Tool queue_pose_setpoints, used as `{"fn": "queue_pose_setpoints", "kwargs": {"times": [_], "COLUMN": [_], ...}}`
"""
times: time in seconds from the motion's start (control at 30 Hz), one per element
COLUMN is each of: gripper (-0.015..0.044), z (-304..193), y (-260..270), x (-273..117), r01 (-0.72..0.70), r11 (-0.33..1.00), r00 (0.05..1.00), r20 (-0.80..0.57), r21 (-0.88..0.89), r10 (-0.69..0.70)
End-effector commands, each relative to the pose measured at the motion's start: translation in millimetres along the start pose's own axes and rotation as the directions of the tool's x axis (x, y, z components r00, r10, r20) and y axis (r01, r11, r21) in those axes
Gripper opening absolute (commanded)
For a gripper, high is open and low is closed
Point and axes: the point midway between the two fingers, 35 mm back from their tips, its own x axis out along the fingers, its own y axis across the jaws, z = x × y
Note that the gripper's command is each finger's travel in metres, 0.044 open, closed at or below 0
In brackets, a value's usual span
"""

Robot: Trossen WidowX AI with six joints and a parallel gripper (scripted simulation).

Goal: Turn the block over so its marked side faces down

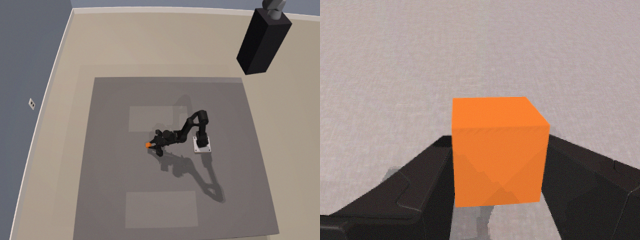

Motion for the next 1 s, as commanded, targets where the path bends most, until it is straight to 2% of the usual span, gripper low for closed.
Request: {"fn": "queue_pose_setpoints", "kwargs": {"times": [0.0,0.23,0.8,0.97], "gripper": [0.0,0.0,0.044,0.044], "z": [-4.7,-4.7,-4.7,-4.7], "y": [-0.7,-0.7,-0.7,-0.7], "x": [-0.6,-0.6,-0.6,-0.6], "r01": [0.004,0.004,0.004,0.004], "r11": [1.0,1.0,1.0,1.0], "r00": [1.0,1.0,1.0,1.0], "r20": [-0.008,-0.008,-0.008,-0.008], "r21": [-0.005,-0.005,-0.005,-0.005], "r10": [-0.004,-0.004,-0.004,-0.004]}}
